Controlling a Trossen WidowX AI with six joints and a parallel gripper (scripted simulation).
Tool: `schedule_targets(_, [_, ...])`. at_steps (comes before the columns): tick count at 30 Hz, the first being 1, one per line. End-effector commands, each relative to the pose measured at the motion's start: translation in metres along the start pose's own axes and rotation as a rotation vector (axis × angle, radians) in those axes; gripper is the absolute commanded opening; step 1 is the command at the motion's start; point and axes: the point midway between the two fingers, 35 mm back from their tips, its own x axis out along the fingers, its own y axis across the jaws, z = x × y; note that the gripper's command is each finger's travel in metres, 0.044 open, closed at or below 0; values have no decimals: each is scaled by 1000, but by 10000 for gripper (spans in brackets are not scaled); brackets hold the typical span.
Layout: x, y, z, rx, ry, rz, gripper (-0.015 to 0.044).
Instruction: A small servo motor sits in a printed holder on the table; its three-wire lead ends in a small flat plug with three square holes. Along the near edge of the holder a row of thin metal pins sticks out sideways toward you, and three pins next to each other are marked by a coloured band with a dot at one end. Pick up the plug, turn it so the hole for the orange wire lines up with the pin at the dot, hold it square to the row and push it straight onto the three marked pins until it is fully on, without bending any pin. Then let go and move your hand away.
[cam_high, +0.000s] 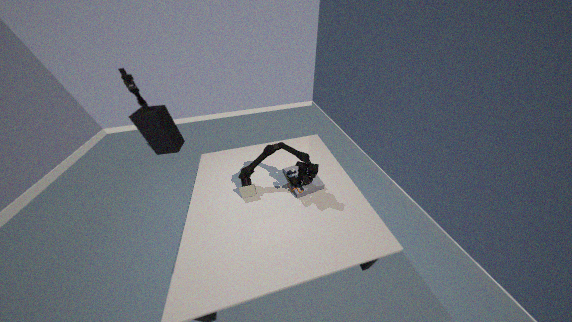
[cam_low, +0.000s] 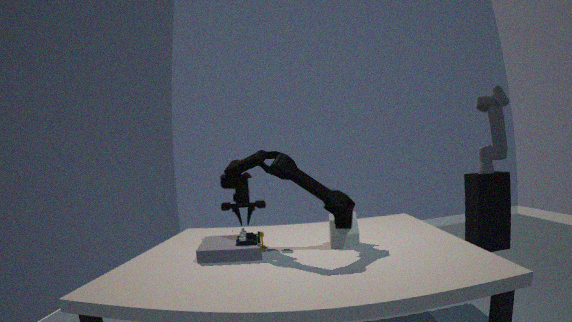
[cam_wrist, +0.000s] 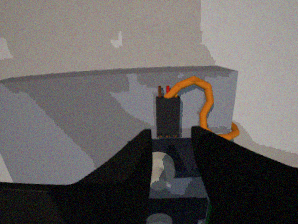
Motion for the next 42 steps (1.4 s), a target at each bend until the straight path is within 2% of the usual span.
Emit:
schedule_targets(1, [4, -2, 3, 42, 28, -5, 115])
schedule_targets(9, [28, -2, 2, 41, 29, -5, 115])
schedule_targets(26, [44, -2, 1, 41, 29, -5, 115])
schedule_targets(29, [44, -2, 1, 41, 29, -5, 36])
schedule_targets(35, [43, -2, 1, 41, 29, -5, 0])
schedule_targets(42, [18, 0, 3, 42, 27, -5, 0])
